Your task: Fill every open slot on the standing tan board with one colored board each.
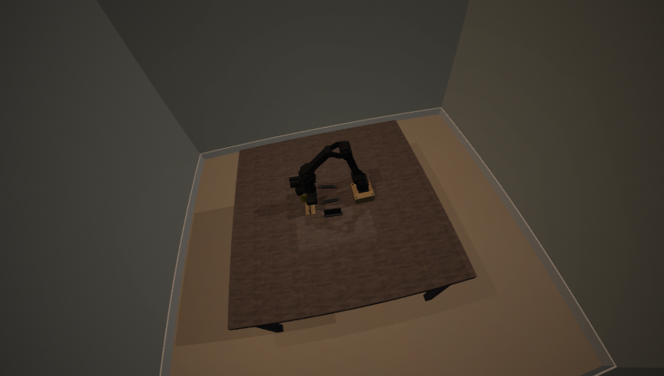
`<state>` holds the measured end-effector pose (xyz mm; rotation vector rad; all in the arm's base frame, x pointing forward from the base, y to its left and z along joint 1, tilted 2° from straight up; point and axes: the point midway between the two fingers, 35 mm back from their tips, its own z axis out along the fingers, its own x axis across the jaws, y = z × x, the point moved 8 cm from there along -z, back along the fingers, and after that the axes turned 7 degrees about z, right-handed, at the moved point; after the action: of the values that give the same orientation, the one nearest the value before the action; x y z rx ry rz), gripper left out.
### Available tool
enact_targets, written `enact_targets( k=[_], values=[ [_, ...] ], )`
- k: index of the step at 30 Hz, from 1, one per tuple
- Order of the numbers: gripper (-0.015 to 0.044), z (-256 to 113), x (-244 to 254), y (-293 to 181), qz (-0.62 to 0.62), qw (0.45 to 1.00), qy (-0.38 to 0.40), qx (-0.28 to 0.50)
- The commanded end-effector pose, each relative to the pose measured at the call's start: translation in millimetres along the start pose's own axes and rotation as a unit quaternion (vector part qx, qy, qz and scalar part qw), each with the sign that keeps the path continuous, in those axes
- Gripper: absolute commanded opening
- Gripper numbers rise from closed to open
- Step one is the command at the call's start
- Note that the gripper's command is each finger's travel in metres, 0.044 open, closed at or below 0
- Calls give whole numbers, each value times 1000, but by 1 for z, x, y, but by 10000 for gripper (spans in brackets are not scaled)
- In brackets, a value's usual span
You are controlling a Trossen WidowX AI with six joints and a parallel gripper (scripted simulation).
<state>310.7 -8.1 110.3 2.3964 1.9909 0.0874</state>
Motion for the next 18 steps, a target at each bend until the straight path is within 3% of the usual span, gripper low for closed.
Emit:
enact_targets(
  k=[1, 6, 12, 18],
  values=[
    [0, 0, 0, 0, 0, 1000, 0, 0],
    [0, 0, 0, 0, 0, 1000, 0, 0],
    [157, 0, 0, 0, 0, 1000, 0, 0],
    [169, 0, 0, 0, 0, 1000, 0, 0]
  ],
)
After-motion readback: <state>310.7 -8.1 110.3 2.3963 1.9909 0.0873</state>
